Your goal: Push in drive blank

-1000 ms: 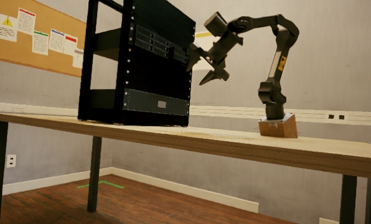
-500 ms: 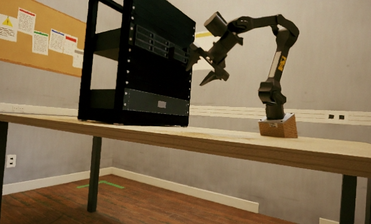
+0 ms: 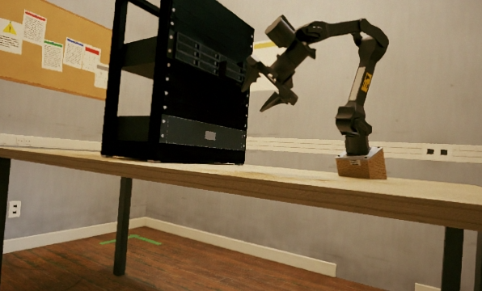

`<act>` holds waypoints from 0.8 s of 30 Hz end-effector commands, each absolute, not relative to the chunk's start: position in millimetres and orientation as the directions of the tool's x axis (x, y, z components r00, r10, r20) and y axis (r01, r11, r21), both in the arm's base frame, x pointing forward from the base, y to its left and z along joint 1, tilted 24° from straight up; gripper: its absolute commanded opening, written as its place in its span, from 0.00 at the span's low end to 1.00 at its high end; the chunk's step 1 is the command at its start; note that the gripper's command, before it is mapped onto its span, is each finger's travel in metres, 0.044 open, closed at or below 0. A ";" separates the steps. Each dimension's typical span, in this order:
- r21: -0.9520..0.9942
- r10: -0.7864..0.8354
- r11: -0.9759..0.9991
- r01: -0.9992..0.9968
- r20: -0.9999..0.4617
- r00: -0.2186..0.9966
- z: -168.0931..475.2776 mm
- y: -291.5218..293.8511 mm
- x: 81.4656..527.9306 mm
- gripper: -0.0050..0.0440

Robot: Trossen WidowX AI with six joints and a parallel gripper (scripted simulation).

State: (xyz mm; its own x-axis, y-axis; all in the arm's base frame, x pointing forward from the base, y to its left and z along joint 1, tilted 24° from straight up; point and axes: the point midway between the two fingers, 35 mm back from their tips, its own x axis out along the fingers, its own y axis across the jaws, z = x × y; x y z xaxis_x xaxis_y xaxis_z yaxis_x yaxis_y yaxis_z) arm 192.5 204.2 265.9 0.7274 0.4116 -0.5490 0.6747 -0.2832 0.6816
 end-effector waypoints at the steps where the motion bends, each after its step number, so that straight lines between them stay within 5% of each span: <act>1: 0.683 0.420 -0.294 0.668 -0.535 0.733 272.0 203.3 192.1 1.00; 24: 0.712 0.419 -0.255 0.655 -0.529 0.738 271.7 198.5 198.3 1.00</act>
State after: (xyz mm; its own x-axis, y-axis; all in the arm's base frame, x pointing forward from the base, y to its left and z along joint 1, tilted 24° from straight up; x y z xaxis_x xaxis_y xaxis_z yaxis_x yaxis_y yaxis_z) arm 198.0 201.8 267.8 0.7339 0.4097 -0.5418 0.6627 -0.2564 0.7037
